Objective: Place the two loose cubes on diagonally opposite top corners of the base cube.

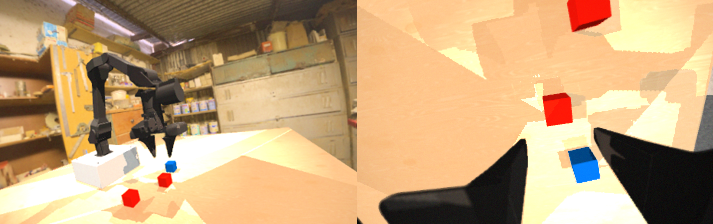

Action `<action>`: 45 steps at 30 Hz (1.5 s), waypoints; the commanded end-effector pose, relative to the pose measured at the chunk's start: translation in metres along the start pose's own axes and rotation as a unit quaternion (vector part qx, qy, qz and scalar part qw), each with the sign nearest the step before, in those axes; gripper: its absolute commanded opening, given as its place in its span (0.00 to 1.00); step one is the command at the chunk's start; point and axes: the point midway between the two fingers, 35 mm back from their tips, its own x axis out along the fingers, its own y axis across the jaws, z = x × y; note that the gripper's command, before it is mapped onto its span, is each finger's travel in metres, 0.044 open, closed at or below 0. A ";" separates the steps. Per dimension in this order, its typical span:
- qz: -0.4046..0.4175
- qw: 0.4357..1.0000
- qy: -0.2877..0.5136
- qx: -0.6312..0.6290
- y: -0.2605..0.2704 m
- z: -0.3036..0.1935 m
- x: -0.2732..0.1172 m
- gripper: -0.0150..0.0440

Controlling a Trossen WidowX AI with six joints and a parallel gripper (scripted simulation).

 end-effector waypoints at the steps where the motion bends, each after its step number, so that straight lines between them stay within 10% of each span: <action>1: -0.014 1.000 0.002 -0.003 -0.007 -0.001 0.031 0.70; 36: -0.014 1.000 0.002 -0.003 -0.009 -0.001 0.079 0.70; 45: -0.014 1.000 0.002 -0.003 -0.009 -0.001 0.079 0.43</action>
